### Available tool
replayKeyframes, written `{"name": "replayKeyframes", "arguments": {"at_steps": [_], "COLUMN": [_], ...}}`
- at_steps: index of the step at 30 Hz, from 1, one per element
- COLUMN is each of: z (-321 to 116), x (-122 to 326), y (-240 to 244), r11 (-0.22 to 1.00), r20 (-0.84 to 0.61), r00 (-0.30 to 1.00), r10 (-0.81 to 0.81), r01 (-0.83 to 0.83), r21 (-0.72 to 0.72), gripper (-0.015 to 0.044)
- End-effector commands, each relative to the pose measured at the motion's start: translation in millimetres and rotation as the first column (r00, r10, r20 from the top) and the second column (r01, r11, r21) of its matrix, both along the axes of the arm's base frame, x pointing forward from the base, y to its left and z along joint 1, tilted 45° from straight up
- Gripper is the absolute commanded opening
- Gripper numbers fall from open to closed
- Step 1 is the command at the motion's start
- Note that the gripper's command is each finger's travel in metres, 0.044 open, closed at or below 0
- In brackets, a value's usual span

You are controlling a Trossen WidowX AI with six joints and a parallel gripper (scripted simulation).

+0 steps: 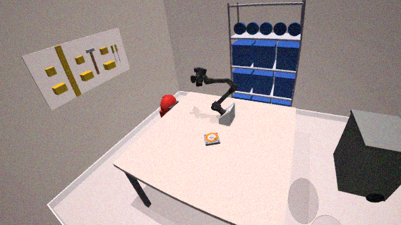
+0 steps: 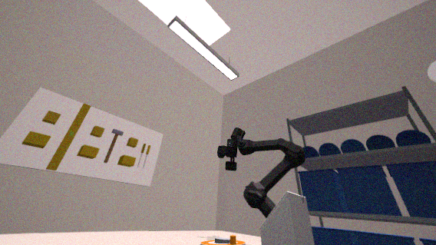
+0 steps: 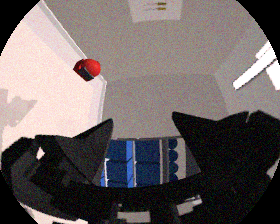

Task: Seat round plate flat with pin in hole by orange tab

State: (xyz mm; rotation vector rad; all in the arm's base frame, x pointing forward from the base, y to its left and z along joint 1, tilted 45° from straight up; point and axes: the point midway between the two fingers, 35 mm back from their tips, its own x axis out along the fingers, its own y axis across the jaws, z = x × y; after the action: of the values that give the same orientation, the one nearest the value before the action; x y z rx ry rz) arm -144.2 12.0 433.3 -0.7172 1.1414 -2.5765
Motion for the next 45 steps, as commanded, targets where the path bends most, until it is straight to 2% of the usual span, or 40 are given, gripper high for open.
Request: {"name": "replayKeyframes", "arguments": {"at_steps": [1, 3, 8, 10, 15, 18, 22, 28, 32, 34, 36, 40, 42, 45], "z": [1, 6, 9, 8, -14, -25, -62, -112, -161, -172, -201, -257, -265, -304], "x": [1, 12, 55, 64, 144, 171, 242, 323, 385, 396, 423, 460, 464, 478], "y": [-4, -38, -129, -141, -215, -231, -258, -262, -246, -239, -220, -180, -173, -143], "r11": [1.000, 0.992, 0.910, 0.889, 0.689, 0.621, 0.441, 0.244, 0.091, 0.061, -0.008, -0.100, -0.110, -0.138], "r20": [-0.008, -0.051, 0.002, 0.010, 0.114, 0.164, 0.300, 0.452, 0.570, 0.587, 0.630, 0.699, 0.708, 0.730], "r00": [1.000, 0.992, 0.918, 0.898, 0.718, 0.660, 0.516, 0.381, 0.304, 0.294, 0.279, 0.299, 0.308, 0.360], "r10": [0.013, 0.116, 0.397, 0.439, 0.687, 0.733, 0.803, 0.807, 0.763, 0.755, 0.724, 0.650, 0.636, 0.581], "r01": [-0.013, -0.114, -0.394, -0.436, -0.693, -0.748, -0.852, -0.911, -0.924, -0.922, -0.911, -0.878, -0.872, -0.840], "r21": [0.006, 0.050, 0.132, 0.142, 0.213, 0.235, 0.283, 0.332, 0.372, 0.383, 0.412, 0.468, 0.478, 0.524], "gripper": [0.0374, 0.0321, 0.0190, 0.0138, 0.0006, 0.0000, 0.0000, 0.0000, 0.0000, 0.0000, 0.0000, 0.0000, 0.0000, 0.0000]}}
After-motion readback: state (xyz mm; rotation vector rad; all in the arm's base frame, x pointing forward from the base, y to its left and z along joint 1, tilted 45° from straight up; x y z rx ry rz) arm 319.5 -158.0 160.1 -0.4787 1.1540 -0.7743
